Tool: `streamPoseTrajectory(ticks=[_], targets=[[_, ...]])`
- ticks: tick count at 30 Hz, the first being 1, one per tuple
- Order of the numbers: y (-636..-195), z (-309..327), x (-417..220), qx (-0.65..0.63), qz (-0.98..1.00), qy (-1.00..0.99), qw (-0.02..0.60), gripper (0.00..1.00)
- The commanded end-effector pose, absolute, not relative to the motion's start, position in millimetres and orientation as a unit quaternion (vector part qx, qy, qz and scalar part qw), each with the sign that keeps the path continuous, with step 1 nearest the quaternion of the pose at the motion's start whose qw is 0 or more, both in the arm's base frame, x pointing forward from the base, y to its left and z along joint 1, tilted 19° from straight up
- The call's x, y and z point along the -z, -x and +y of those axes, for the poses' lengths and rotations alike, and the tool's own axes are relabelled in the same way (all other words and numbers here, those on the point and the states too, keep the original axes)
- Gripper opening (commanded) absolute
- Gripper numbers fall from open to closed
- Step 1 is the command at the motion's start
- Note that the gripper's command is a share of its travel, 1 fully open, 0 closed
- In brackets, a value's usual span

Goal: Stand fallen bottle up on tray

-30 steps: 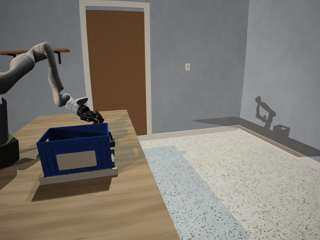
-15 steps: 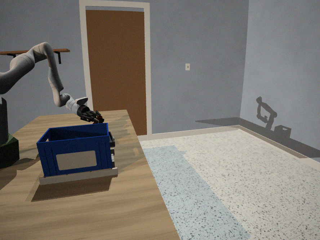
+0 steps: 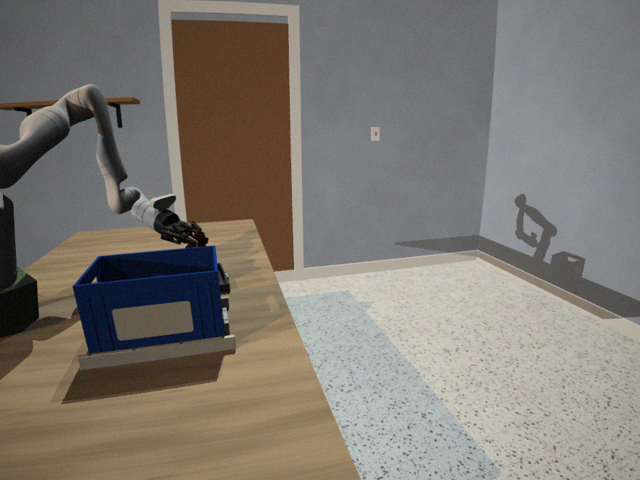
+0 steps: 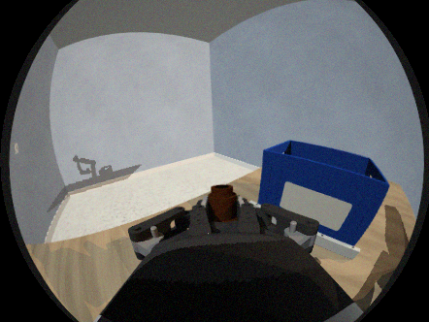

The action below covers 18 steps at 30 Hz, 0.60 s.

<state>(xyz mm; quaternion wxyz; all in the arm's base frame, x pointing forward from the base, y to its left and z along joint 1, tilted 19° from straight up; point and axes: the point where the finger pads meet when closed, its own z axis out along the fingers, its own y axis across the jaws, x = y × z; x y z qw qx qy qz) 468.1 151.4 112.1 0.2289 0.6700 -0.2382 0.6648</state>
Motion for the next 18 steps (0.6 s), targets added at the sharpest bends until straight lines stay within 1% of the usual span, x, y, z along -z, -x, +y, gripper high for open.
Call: streamPoseTrajectory(ticks=[1, 18], targets=[[-468.9, 152.9, -107.6, -0.663, -0.240, -0.673, 0.225, 0.00], [-469.7, 152.6, -105.0, -0.663, -0.240, -0.673, 0.225, 0.00]])
